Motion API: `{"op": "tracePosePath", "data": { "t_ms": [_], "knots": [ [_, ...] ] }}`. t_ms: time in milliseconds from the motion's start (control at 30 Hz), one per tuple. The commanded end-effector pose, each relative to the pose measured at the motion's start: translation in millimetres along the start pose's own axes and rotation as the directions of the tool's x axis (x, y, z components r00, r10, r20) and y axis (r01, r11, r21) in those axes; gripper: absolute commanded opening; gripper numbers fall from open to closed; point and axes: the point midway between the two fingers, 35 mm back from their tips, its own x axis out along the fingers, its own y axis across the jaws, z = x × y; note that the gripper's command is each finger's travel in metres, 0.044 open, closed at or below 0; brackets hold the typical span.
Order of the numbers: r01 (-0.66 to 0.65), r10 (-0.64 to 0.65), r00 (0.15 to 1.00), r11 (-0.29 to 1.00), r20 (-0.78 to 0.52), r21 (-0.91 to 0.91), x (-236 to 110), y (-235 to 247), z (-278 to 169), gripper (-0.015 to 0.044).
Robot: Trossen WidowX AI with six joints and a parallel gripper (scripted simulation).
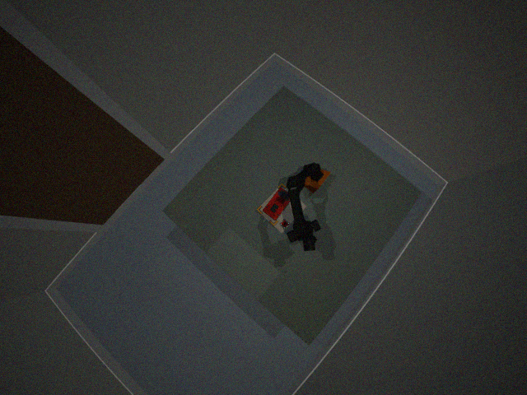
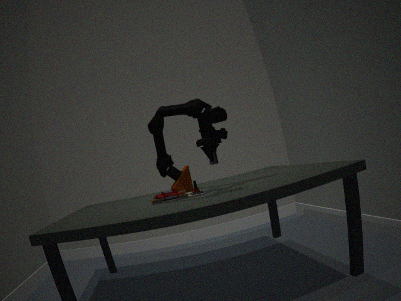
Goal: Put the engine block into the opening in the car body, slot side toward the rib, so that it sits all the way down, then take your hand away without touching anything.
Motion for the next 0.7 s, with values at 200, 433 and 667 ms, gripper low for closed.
{"op": "tracePosePath", "data": {
  "t_ms": [200,433,667],
  "knots": [
    [0.002,-0.003,1.000,0.943,-0.002,-0.334,2.5,0.0,-0.4,0.0000],
    [0.001,-0.003,1.000,0.835,-0.002,-0.550,3.8,0.1,-0.4,0.0000],
    [0.000,-0.003,1.000,0.678,-0.002,-0.735,5.2,0.1,-0.4,0.0000]
  ]
}}
